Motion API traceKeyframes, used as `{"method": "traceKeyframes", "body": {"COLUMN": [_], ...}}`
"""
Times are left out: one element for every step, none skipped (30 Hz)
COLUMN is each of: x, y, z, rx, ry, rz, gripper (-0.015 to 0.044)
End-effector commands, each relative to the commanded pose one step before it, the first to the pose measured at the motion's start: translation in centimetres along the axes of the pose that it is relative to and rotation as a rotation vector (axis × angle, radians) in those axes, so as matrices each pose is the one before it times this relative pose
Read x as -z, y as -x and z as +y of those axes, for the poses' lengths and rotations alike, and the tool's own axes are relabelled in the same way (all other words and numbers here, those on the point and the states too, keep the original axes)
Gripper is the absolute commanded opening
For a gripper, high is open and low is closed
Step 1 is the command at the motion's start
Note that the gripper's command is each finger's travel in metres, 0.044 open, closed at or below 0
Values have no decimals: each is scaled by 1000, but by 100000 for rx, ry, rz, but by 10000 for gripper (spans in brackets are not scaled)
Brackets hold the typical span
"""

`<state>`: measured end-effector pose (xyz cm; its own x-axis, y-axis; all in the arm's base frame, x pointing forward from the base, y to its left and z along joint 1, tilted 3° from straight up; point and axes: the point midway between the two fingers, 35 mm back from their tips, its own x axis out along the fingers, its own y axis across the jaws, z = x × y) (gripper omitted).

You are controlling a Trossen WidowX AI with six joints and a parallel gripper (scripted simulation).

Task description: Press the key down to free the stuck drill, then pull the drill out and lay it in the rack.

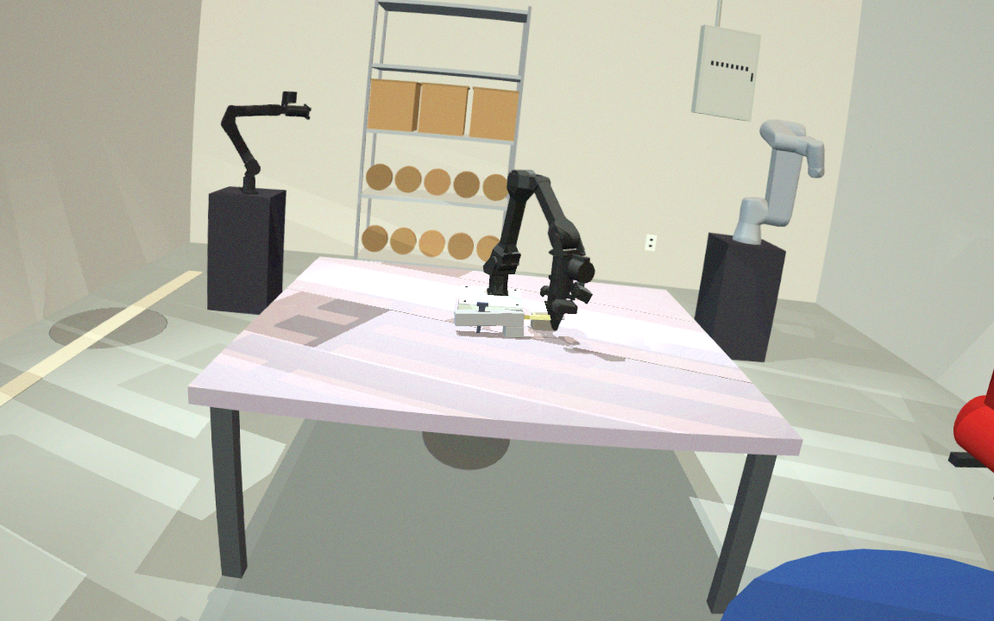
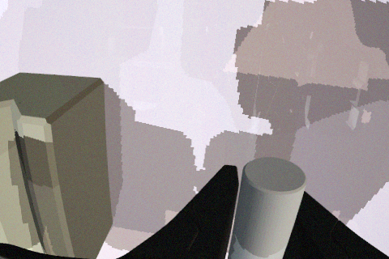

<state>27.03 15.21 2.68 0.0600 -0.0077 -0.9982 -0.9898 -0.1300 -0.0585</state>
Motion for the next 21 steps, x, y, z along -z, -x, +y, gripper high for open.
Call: {"method": "traceKeyframes", "body": {"x": [-661, -61, -131, -167, -158, -151, -156, -164, -171, -178, -185, -192, -79, -62, -133, -170, -159, 59, 96, 75, -3], "y": [58, 5, 11, 15, 14, 13, 14, 15, 16, 17, 17, 18, 7, 6, 13, 16, 15, 37, 89, 133, 52], "z": [-119, -1, -1, -1, -2, -2, -2, -1, -1, -1, -1, -1, -1, -1, -1, -1, -1, 15, 31, 48, 31], "rx": [12, 0, 0, 0, 0, 0, 0, 0, 0, 0, 0, 0, 0, 0, 0, 0, 0, -1, -2, -3, -2], "ry": [-364, 0, 0, -1, -1, -1, -1, -1, -1, -1, -1, -1, 0, 0, 0, -1, -1, 0, 0, 0, 0], "rz": [188, -5, -11, -14, -13, -12, -13, -14, -14, -15, -15, -16, -6, -5, -11, -14, -13, 5, 7, 5, -1], "gripper": [0, 0, 0, 0, 0, 0, 0, 0, 0, 0, 0, 0, 0, 0, 0, 0, 0, 0, 0, 0, 0]}}
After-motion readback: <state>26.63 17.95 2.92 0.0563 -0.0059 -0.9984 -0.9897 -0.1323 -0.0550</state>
